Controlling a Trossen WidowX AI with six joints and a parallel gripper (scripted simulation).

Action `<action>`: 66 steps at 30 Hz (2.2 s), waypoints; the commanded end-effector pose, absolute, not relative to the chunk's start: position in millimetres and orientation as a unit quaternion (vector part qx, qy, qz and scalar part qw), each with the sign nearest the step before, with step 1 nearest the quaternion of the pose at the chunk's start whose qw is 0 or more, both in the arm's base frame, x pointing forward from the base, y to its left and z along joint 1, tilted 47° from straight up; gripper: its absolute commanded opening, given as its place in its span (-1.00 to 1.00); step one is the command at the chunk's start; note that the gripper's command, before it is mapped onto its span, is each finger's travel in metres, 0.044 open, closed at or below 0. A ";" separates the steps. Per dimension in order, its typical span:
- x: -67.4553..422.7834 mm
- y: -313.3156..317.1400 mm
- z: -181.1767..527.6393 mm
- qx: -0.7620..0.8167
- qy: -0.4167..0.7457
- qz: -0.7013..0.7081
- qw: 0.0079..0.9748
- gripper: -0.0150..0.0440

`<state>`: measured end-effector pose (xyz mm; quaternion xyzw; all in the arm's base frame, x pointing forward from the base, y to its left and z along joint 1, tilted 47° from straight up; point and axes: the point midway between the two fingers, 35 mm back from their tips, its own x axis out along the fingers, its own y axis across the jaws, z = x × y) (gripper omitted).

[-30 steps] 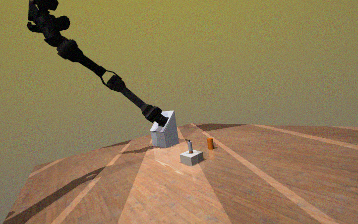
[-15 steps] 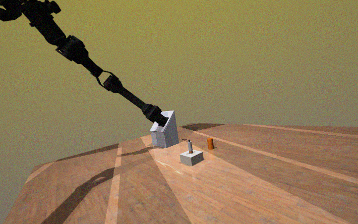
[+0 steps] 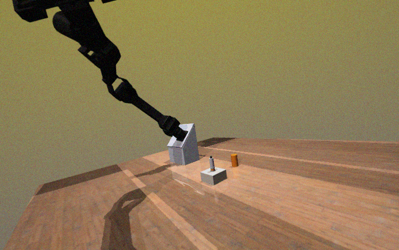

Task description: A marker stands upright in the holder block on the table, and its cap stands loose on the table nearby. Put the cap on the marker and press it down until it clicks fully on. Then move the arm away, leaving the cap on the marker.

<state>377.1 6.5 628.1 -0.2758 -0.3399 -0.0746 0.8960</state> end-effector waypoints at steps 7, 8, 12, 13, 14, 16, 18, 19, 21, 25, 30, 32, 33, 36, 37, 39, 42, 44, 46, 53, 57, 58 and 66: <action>478.9 37.8 486.6 -0.255 -0.118 -0.018 0.960 0.33; 486.0 41.6 470.7 -0.255 -0.094 -0.013 0.962 0.33; 507.7 57.3 405.6 -0.260 0.000 0.006 0.966 0.33; 511.6 61.4 388.4 -0.262 0.025 0.011 0.965 0.33; 514.8 65.5 371.1 -0.265 0.049 0.016 0.963 0.33; 518.8 73.6 336.5 -0.272 0.098 0.025 0.957 0.33; 520.0 81.2 302.3 -0.281 0.146 0.034 0.948 0.33; 519.6 84.9 285.5 -0.286 0.169 0.038 0.942 0.33; 516.6 91.7 252.3 -0.297 0.216 0.046 0.929 0.33; 502.8 106.0 194.7 -0.320 0.296 0.060 0.898 0.33; 476.1 117.7 130.2 -0.358 0.389 0.075 0.846 0.33; 463.1 119.9 106.4 -0.376 0.423 0.079 0.821 0.33; 455.3 120.0 93.0 -0.387 0.443 0.082 0.804 0.33; 426.1 118.0 51.9 -0.427 0.506 0.089 0.744 0.33; 415.7 116.5 39.9 -0.441 0.525 0.091 0.722 0.33; 394.4 112.5 18.4 -0.469 0.560 0.094 0.676 0.33; 361.9 104.1 -7.3 -0.513 0.605 0.098 0.601 0.33; 336.0 95.8 -22.0 -0.547 0.633 0.101 0.539 0.33; 310.1 86.0 -32.5 -0.582 0.655 0.103 0.470 0.33; 292.6 78.7 -37.0 -0.606 0.667 0.104 0.421 0.33; 290.7 69.8 -44.5 -0.606 0.667 0.104 0.421 0.33; 291.8 60.6 -53.1 -0.606 0.667 0.104 0.421 0.33; 292.4 44.6 -67.4 -0.606 0.667 0.104 0.421 0.33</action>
